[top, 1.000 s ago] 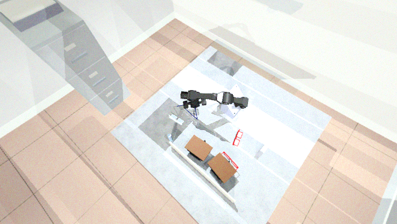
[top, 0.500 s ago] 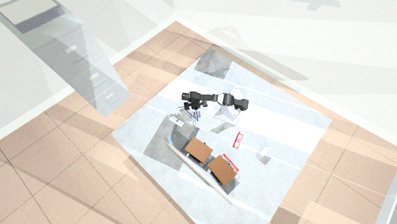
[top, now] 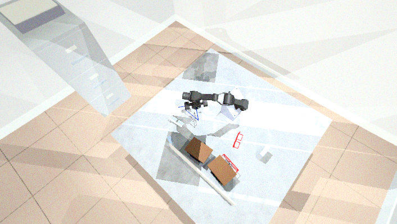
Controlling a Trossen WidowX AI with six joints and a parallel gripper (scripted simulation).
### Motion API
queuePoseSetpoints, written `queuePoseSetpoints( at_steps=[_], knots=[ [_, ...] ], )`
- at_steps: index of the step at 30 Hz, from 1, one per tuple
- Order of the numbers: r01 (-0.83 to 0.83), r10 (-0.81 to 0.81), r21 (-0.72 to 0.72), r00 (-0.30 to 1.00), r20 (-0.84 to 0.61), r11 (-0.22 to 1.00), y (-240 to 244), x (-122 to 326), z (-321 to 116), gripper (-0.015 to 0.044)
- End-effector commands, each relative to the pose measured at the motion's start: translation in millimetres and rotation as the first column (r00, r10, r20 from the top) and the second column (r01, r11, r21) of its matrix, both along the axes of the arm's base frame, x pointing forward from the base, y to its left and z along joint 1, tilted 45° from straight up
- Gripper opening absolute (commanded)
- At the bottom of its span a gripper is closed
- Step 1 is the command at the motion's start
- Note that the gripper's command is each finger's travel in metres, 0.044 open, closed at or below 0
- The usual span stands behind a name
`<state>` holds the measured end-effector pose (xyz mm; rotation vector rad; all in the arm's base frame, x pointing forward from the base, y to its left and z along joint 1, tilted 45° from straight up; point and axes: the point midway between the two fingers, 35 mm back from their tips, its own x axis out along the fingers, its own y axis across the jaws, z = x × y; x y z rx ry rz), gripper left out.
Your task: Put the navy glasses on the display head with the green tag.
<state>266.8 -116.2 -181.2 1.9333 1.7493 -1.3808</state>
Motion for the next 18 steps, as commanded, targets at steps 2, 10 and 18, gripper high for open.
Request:
queuePoseSetpoints(
  at_steps=[2, 10, 18],
  knots=[
    [-0.007, 0.007, 0.002, 1.000, -0.009, 1.000, 0.9, -8.3, -0.5, 0.0000],
    [-0.007, 0.007, 0.002, 1.000, -0.010, 1.000, -0.3, -13.5, -0.7, 0.0000],
    [-0.007, 0.007, 0.001, 1.000, -0.010, 1.000, -2.1, -19.0, -1.3, 0.0000]
  ],
)
